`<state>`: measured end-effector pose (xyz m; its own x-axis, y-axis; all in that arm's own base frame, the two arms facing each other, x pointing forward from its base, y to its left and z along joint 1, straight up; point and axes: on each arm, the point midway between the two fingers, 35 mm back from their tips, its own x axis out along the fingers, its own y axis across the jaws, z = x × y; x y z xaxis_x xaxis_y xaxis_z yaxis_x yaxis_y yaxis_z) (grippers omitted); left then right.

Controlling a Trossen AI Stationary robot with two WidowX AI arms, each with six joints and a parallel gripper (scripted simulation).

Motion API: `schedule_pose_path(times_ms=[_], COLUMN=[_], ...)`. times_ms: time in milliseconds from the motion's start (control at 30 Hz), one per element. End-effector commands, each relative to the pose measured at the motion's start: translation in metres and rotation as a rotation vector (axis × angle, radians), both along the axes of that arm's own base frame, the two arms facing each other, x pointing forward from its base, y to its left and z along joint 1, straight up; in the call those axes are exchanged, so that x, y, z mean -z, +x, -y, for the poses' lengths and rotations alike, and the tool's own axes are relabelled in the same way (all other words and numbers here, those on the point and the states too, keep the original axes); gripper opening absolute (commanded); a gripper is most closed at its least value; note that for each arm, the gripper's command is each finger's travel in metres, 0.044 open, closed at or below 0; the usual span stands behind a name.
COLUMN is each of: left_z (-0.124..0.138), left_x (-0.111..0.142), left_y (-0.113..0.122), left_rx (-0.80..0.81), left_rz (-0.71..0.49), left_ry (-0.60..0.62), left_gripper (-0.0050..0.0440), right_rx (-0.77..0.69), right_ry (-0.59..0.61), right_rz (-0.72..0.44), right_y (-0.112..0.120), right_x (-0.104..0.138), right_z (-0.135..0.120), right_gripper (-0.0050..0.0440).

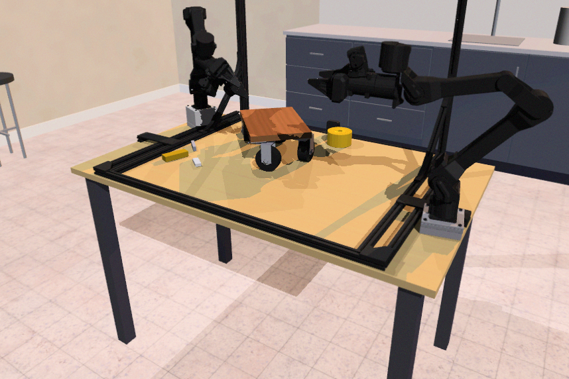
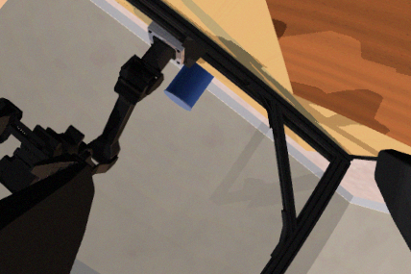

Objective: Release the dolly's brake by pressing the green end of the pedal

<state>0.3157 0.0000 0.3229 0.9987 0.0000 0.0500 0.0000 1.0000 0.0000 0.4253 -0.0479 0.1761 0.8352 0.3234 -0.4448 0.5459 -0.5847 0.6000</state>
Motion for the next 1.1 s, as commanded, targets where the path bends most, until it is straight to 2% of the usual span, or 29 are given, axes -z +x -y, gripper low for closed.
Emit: schedule_pose_path(times_ms=[0, 533, 600, 733, 1033, 1067], left_z=[0.0, 0.0, -0.005, -0.032, -0.072, -0.072], left_x=[0.0, 0.0, -0.002, -0.012, -0.033, -0.033], left_y=[0.0, 0.0, -0.002, -0.017, -0.072, -0.072], left_rx=[0.0, 0.0, 0.0, -0.001, -0.003, -0.003], left_rz=[0.0, 0.0, -0.001, -0.01, -0.033, -0.033], left_ry=[0.0, 0.0, 0.0, 0.0, -0.013, -0.013], left_gripper=[0.044, 0.044, 0.044, 0.044, 0.044, 0.044], right_rx=[0.0, 0.0, -0.018, -0.135, -0.507, -0.507], right_ry=[0.0, 0.0, -0.024, -0.166, -0.524, -0.524], right_rz=[0.0, 0.0, -0.014, -0.096, -0.267, -0.267], right_y=[0.0, 0.0, -0.001, -0.014, -0.067, -0.067], right_x=[0.0, 0.0, 0.003, 0.022, 0.06, 0.06], right_z=[0.0, 0.0, -0.006, -0.038, -0.101, -0.101], right_gripper=[0.044, 0.044, 0.0392, 0.0296, 0.008, 0.008])
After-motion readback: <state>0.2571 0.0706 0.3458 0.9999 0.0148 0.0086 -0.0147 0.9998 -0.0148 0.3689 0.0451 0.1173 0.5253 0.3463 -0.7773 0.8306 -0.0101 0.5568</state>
